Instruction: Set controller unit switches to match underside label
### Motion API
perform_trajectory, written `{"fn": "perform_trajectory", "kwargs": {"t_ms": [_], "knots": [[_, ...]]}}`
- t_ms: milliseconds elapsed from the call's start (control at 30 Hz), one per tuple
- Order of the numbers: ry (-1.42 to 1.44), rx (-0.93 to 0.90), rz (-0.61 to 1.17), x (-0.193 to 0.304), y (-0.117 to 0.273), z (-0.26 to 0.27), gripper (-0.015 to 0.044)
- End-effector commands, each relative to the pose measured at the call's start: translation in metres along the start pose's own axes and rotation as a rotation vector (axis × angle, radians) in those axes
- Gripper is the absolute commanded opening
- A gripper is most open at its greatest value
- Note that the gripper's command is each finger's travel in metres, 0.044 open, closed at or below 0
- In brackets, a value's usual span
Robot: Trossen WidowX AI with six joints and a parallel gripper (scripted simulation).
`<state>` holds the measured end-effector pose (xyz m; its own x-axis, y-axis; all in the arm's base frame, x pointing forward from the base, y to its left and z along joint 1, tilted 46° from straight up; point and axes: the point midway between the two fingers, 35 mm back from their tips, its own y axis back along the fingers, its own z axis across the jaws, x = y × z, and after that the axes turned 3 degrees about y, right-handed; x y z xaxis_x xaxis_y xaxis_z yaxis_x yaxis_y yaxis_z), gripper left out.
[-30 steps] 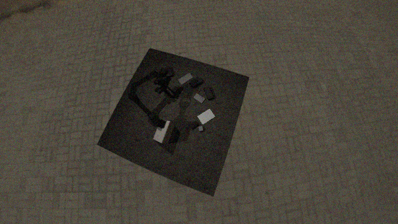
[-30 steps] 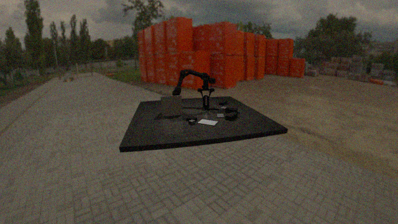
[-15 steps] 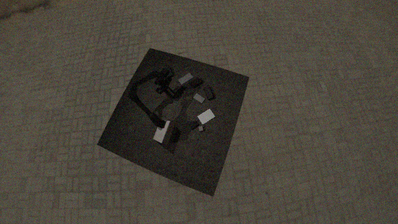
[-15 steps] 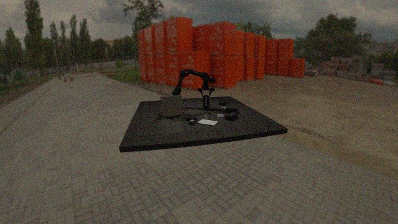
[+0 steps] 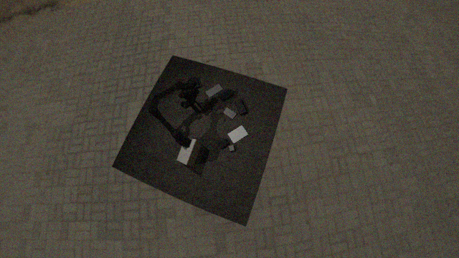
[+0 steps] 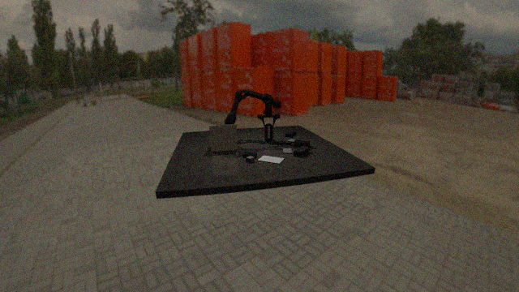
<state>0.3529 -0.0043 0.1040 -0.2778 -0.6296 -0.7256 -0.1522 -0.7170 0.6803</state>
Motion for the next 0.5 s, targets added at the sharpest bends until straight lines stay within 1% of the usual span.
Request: {"fn": "perform_trajectory", "kwargs": {"t_ms": [0,467], "knots": [[-0.006,-0.011,0.017,0.009,-0.002,0.002,0.0338],[-0.006,-0.011,0.018,0.020,0.000,0.002,0.0338]]}}
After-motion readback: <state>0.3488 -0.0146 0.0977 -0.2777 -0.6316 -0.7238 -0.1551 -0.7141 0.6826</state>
